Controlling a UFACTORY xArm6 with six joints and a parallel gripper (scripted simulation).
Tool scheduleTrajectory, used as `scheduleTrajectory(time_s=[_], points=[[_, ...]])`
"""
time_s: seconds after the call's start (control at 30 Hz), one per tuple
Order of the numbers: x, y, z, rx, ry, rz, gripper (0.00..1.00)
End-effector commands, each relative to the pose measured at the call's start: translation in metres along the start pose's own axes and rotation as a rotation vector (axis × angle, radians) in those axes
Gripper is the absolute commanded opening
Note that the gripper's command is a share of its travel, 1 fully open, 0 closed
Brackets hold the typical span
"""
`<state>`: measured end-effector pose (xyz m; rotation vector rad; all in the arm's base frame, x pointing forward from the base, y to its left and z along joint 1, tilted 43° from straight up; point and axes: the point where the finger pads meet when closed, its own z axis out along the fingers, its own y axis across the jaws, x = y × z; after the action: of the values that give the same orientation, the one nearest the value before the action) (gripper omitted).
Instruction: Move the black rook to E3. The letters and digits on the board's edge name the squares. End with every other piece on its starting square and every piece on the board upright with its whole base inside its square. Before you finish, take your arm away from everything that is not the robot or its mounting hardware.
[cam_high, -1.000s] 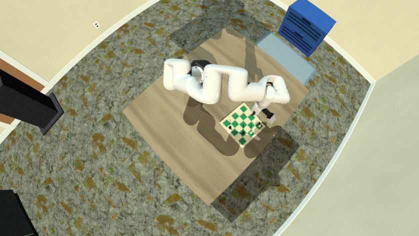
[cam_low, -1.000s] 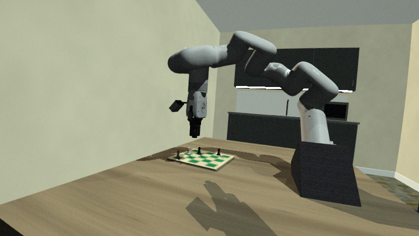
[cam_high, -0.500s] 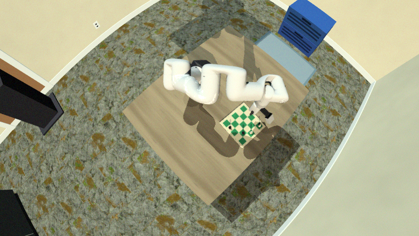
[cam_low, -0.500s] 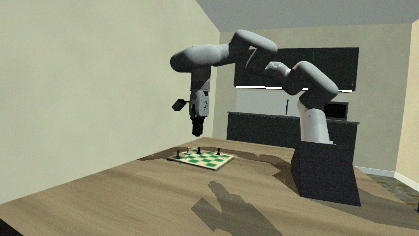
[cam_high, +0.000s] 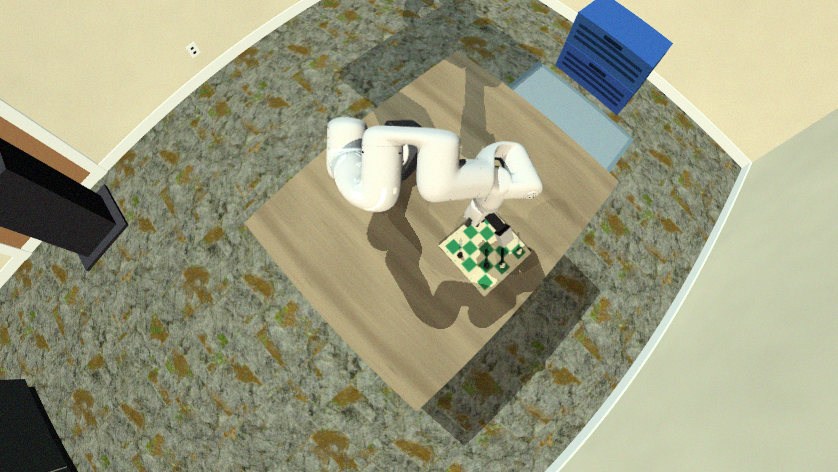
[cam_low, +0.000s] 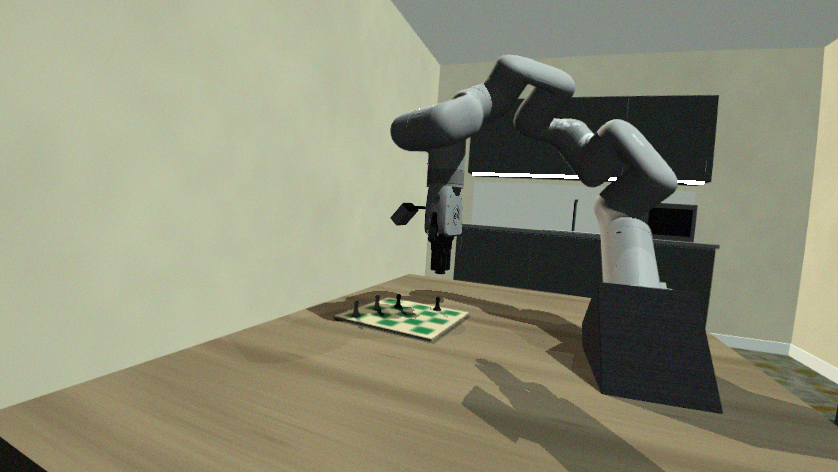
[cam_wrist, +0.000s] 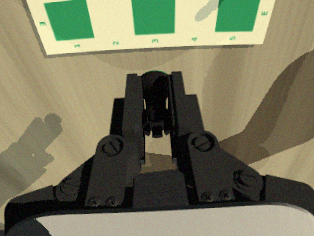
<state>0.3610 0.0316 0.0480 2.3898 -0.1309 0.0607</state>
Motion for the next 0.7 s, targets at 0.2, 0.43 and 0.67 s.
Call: scheduleTrajectory(time_s=[0.2,0.43,0.67], points=[[-0.002,0.002,-0.001,0.009,0.017,0.005,0.00],[-0.002,0.002,0.004,0.009,0.017,0.005,0.00],[-0.001,0.002,0.028,0.009,0.017,0.005,0.00]])
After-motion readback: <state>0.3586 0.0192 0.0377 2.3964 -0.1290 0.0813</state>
